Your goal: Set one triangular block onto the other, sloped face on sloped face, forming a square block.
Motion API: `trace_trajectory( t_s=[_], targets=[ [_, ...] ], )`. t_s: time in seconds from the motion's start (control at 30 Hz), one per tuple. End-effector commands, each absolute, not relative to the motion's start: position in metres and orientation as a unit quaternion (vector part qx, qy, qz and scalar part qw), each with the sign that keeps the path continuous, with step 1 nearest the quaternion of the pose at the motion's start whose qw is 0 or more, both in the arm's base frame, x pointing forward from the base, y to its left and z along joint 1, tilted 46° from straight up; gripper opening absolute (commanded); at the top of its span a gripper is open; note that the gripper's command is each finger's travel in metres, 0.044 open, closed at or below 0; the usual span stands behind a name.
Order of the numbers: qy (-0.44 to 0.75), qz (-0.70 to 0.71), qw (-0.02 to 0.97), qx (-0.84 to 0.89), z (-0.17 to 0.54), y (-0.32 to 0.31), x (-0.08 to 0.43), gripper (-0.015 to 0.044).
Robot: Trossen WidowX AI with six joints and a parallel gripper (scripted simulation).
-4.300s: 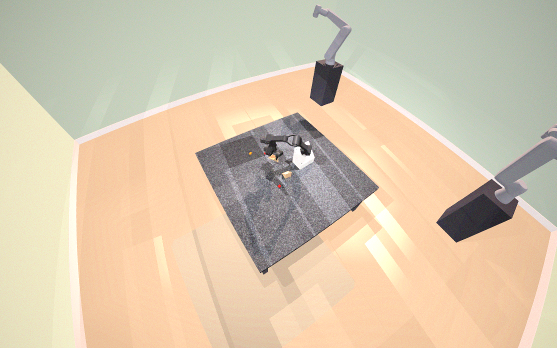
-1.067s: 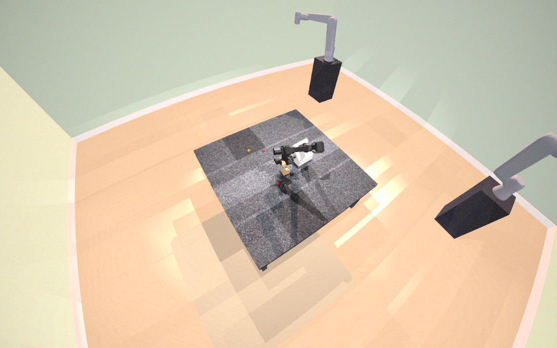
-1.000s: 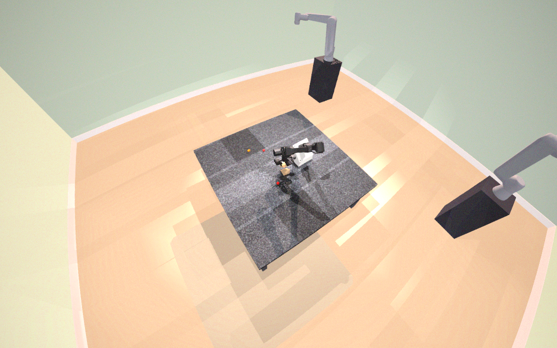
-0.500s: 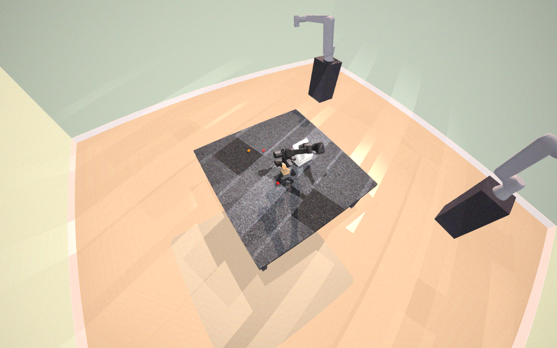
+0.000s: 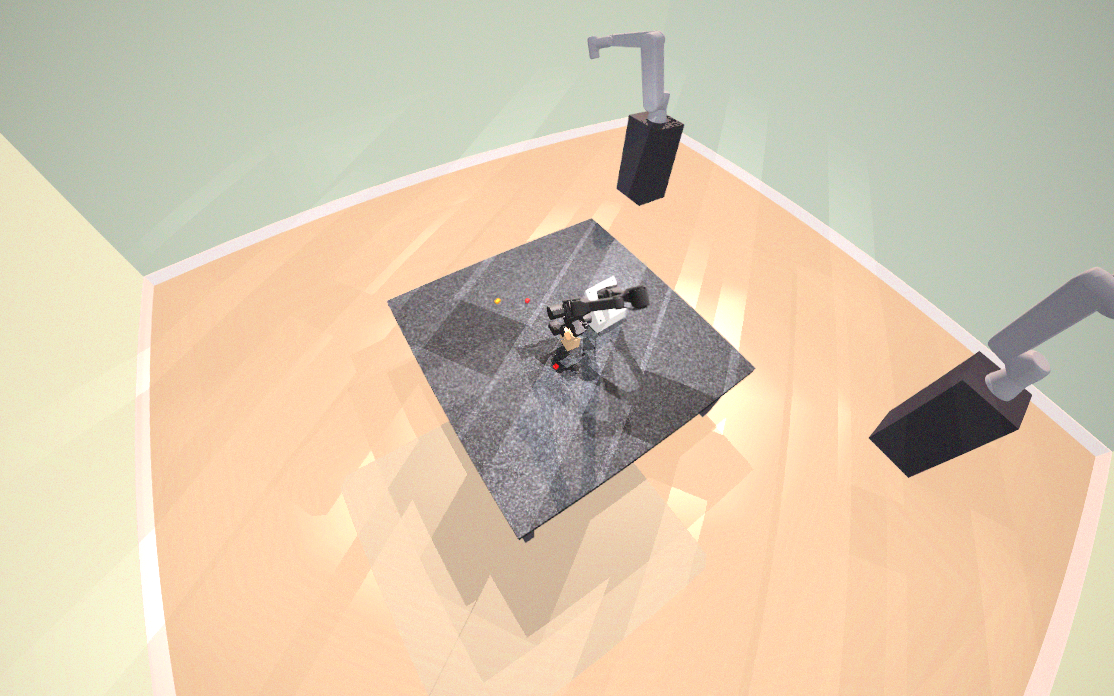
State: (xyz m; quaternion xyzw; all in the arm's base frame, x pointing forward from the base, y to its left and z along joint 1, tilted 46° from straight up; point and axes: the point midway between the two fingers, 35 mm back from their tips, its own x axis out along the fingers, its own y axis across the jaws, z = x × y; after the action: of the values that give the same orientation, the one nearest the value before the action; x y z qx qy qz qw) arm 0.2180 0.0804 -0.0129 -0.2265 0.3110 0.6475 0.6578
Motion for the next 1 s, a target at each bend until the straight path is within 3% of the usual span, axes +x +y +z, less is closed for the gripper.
trace_trajectory(
  t_s=[0.0, 0.97],
  targets=[
    [0.31, 0.648, 0.659, -0.224, -0.014, 0.0836, 0.2179, 0.0],
    [0.31, 0.648, 0.66, -0.221, -0.0172, 0.0926, 0.2177, 0.0]
  ],
)
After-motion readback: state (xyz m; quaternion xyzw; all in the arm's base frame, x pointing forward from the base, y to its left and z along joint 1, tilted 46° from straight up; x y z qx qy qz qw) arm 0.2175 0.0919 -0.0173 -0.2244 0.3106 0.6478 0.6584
